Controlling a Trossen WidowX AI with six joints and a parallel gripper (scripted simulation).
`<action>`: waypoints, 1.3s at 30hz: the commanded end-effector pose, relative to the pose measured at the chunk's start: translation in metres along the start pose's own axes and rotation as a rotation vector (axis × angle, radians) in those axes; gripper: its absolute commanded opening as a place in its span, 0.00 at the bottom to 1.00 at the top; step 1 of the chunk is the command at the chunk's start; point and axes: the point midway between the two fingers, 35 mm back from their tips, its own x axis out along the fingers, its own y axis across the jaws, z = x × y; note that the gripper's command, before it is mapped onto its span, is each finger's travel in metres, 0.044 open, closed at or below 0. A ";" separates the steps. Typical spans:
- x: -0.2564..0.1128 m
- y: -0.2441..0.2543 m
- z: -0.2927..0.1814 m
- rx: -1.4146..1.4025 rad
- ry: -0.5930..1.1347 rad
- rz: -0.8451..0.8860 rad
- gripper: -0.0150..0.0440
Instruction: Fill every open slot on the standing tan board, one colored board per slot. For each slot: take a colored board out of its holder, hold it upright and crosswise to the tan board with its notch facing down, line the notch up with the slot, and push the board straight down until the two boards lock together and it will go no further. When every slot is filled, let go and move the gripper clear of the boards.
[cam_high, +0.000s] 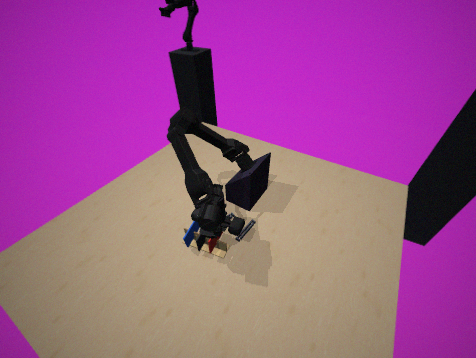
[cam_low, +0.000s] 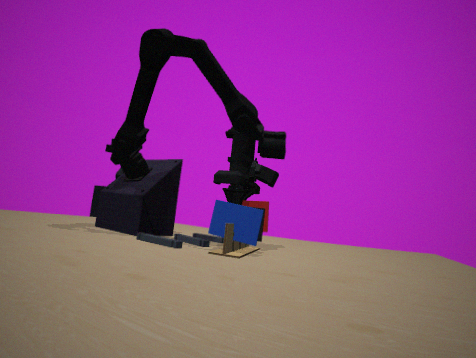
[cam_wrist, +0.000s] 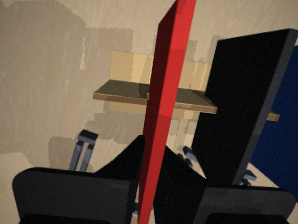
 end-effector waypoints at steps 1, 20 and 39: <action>0.001 -0.001 -0.001 -0.008 0.003 0.000 0.25; 0.000 -0.001 -0.001 -0.026 0.003 0.000 0.25; 0.006 -0.001 -0.001 -0.010 0.003 0.000 0.25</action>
